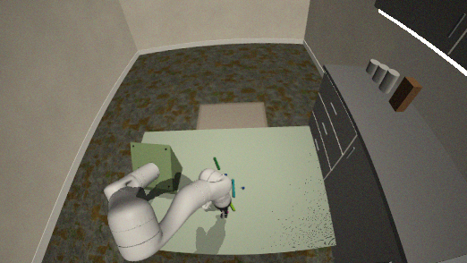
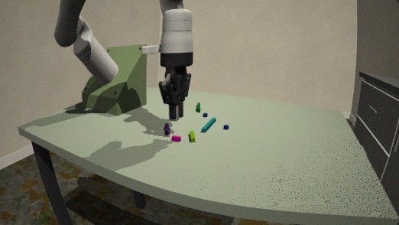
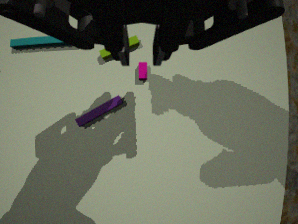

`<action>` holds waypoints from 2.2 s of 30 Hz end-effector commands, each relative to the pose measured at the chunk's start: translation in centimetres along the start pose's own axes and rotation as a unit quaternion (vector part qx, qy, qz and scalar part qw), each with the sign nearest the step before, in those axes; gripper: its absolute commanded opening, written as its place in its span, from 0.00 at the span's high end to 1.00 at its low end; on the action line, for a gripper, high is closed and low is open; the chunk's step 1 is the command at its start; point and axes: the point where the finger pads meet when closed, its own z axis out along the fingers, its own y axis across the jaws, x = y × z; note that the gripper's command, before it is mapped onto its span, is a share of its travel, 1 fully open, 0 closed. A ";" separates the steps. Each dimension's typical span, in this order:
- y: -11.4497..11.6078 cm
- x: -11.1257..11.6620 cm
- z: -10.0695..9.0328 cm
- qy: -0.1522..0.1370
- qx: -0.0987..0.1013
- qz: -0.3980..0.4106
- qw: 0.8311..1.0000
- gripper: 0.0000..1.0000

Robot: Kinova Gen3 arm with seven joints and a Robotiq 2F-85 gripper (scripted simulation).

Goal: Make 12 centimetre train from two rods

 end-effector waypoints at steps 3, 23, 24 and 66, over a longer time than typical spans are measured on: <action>0.0 0.2 1.1 0.002 0.000 0.002 1.000 0.76; -0.3 0.2 3.4 0.004 0.004 0.002 1.000 0.76; -0.3 0.2 3.4 0.004 0.004 0.002 1.000 0.76; -0.4 0.1 3.7 0.003 0.004 0.004 1.000 0.76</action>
